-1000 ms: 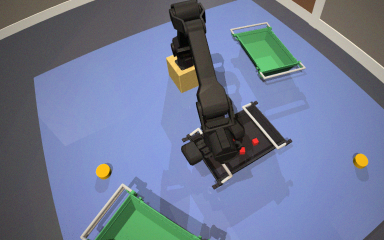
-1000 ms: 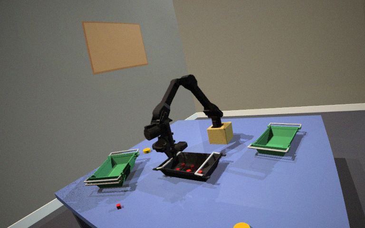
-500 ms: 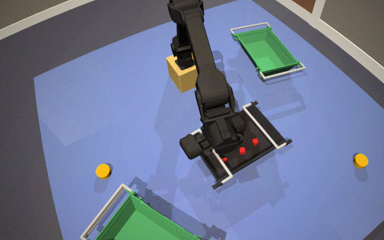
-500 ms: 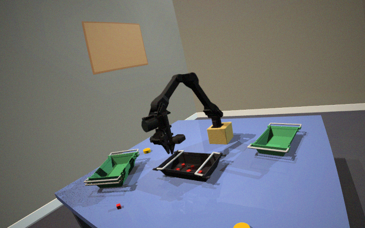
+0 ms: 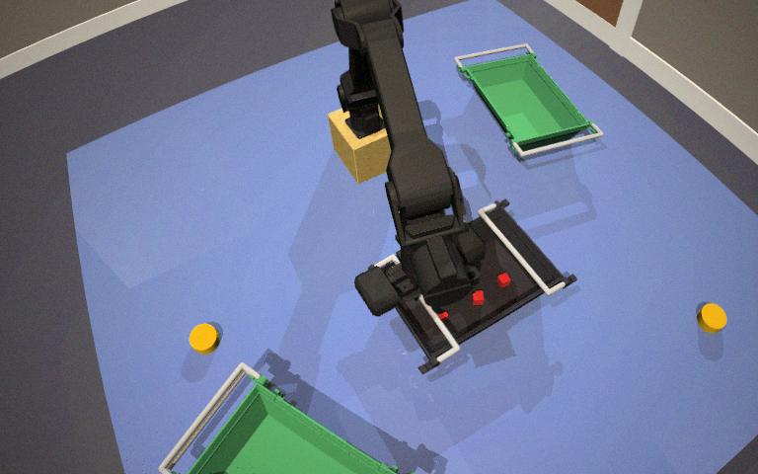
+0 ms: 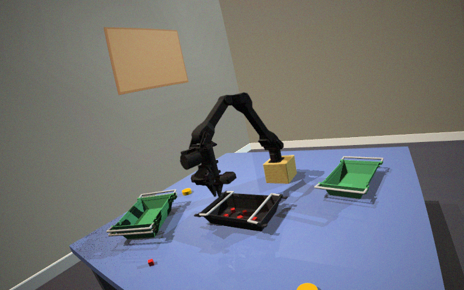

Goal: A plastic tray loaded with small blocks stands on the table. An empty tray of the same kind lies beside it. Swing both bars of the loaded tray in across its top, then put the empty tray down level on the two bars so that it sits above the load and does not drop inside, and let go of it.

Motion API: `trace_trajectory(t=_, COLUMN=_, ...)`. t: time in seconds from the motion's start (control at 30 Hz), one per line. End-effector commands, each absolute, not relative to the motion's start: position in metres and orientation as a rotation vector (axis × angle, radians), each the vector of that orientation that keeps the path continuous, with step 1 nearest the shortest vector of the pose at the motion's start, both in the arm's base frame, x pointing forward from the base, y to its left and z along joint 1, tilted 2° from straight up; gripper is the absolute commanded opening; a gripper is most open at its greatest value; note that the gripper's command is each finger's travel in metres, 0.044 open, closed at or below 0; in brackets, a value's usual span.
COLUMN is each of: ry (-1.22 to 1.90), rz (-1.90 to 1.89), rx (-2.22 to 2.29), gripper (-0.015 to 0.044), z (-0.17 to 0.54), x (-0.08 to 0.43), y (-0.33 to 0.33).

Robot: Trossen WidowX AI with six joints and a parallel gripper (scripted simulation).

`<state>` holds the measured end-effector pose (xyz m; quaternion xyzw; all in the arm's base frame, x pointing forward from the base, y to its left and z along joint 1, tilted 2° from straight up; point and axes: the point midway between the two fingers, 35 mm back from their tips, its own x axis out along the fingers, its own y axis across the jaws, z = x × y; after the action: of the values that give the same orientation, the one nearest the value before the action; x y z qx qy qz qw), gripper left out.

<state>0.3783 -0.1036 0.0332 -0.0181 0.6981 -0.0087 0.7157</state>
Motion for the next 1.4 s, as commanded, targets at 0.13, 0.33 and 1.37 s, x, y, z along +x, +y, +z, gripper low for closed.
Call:
trace_trajectory(t=0.13, ry=1.546, rz=-0.019, rx=-0.040, gripper=0.0087, z=0.0324, x=0.3780, y=-0.1035)
trace_trajectory(t=0.33, ry=1.546, rz=-0.019, rx=-0.040, gripper=0.0087, z=0.0332, x=0.3783, y=-0.1036)
trace_trajectory(t=1.37, ry=1.546, rz=-0.019, rx=-0.040, gripper=0.0008, z=0.0332, x=0.3783, y=-0.1036)
